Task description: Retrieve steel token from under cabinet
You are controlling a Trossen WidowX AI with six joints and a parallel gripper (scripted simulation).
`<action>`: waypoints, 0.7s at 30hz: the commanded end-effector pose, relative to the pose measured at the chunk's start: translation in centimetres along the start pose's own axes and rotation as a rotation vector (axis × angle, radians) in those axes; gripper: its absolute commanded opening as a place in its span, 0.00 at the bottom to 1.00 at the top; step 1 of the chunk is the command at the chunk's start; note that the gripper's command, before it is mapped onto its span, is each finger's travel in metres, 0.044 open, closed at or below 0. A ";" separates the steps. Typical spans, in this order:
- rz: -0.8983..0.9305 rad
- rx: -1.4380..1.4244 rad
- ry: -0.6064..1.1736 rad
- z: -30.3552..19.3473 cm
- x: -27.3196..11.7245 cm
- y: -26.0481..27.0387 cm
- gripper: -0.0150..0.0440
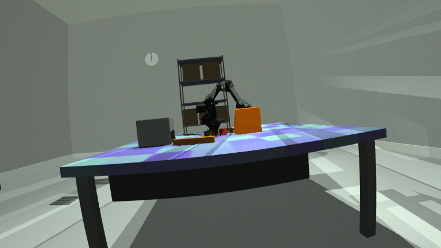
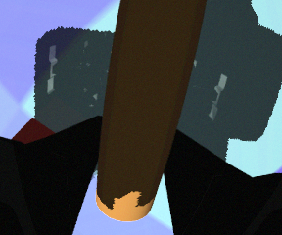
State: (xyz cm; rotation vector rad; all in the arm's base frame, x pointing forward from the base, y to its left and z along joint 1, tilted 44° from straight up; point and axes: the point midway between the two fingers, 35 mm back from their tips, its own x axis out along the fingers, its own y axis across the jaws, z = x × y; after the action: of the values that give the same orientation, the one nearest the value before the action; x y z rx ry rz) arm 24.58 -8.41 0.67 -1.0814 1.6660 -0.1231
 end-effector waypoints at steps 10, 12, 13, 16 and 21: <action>-0.003 -0.004 -0.006 1.1 -0.2 0.9 0.25; -0.003 -0.004 -0.006 1.3 -0.2 1.0 0.25; -0.003 -0.004 -0.006 1.4 -0.2 1.1 0.25; -0.003 -0.004 -0.006 1.6 -0.2 1.3 0.25; -0.003 -0.004 -0.006 2.0 -0.2 1.7 0.25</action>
State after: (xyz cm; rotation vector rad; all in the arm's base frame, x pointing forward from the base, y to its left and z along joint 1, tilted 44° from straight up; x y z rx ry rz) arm 24.99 -6.87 -0.82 -1.0816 1.6655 -0.1229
